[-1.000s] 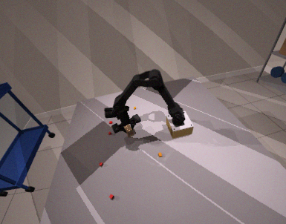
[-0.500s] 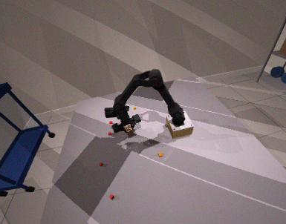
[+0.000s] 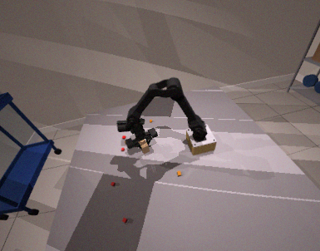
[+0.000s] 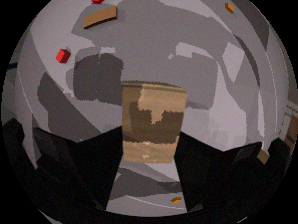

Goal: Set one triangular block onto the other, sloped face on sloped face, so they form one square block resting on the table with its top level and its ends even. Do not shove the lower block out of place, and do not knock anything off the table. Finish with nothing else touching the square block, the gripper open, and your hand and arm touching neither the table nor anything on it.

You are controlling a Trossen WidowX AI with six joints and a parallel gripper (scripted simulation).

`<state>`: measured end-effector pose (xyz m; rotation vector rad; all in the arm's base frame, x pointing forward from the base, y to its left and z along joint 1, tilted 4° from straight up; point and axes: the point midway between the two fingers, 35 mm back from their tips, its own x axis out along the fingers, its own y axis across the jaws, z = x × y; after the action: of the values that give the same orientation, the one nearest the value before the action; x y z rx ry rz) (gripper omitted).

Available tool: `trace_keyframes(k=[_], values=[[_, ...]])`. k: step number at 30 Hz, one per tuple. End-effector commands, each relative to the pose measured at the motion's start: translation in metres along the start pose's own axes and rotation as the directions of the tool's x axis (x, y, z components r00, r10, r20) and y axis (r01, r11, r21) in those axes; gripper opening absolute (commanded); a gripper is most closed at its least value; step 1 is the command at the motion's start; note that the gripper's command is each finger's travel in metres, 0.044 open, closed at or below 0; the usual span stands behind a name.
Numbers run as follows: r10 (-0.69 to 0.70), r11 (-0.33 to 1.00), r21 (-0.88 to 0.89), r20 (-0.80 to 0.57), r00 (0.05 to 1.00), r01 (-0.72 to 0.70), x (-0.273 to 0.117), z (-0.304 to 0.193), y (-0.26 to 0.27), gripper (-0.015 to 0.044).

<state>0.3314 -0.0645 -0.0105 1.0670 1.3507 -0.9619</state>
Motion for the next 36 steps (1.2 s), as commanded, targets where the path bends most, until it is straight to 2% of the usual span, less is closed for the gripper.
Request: trace_keyframes(k=[1, 8, 17, 25, 36], values=[[0.000, 1.000, 0.000, 0.000, 1.000, 0.000, 0.000, 0.000, 0.000, 0.0263], [0.000, 1.000, 0.000, 0.000, 1.000, 0.000, 0.000, 0.000, 0.000, 0.0440], [0.000, 1.000, 0.000, 0.000, 1.000, 0.000, -0.003, 0.000, 0.000, 0.0440], [0.000, 1.000, 0.000, 0.001, 1.000, 0.000, -0.108, 0.000, 0.001, 0.0440], [0.016, 1.000, 0.005, 0.009, 1.000, -0.016, -0.105, 0.001, 0.004, 0.0440]])
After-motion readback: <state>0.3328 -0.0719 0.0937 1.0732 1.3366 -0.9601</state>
